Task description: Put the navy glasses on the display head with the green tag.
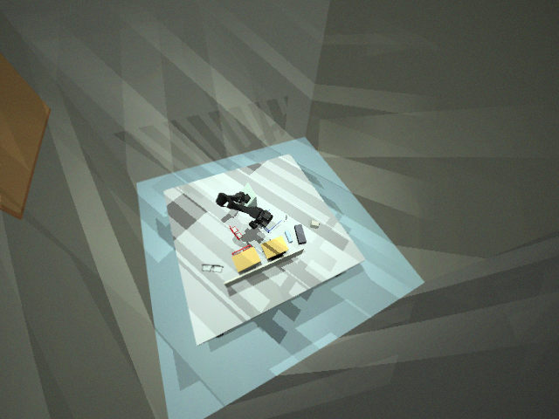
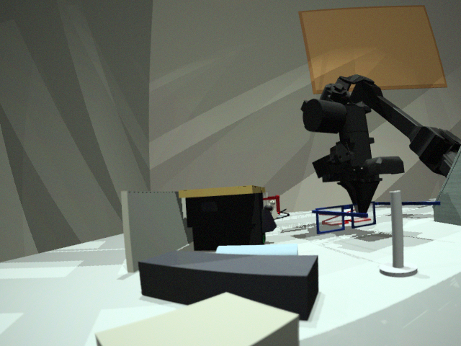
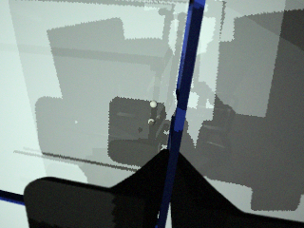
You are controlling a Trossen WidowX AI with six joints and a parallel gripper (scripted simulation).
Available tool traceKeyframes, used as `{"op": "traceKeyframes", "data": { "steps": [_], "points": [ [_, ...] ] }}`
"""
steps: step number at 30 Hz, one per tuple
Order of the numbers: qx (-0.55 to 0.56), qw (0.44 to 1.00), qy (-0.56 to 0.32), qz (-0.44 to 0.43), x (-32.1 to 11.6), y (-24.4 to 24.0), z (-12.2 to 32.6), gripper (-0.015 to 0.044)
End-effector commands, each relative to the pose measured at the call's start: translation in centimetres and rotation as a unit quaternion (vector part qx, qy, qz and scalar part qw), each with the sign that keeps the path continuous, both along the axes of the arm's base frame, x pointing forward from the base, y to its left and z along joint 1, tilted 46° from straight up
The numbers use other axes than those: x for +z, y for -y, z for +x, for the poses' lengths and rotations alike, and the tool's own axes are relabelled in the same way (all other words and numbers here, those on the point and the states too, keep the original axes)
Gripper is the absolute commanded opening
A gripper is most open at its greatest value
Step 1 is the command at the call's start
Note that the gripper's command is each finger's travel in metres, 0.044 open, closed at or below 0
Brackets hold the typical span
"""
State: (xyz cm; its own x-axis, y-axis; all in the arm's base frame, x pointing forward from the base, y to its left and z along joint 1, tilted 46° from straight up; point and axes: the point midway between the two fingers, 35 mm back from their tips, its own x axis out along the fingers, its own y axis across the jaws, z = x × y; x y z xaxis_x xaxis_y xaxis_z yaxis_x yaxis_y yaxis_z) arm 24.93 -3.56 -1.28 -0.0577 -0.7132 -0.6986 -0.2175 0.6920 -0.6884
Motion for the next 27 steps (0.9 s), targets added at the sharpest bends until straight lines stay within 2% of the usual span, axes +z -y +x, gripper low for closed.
{"op": "traceKeyframes", "data": {
  "steps": [1, 14, 18, 27],
  "points": [
    [0.0, 1.0, -0.002, -0.003, -0.25, 0.4, -0.15, 0.0],
    [0.0, 1.0, -0.002, -0.004, -0.91, 1.23, -0.43, 0.0],
    [-0.001, 1.0, 0.0, -0.002, -0.75, 0.94, -0.29, 0.0105],
    [-0.001, 1.0, 0.0, -0.002, -0.76, 0.84, -0.31, 0.0107]
  ]
}}
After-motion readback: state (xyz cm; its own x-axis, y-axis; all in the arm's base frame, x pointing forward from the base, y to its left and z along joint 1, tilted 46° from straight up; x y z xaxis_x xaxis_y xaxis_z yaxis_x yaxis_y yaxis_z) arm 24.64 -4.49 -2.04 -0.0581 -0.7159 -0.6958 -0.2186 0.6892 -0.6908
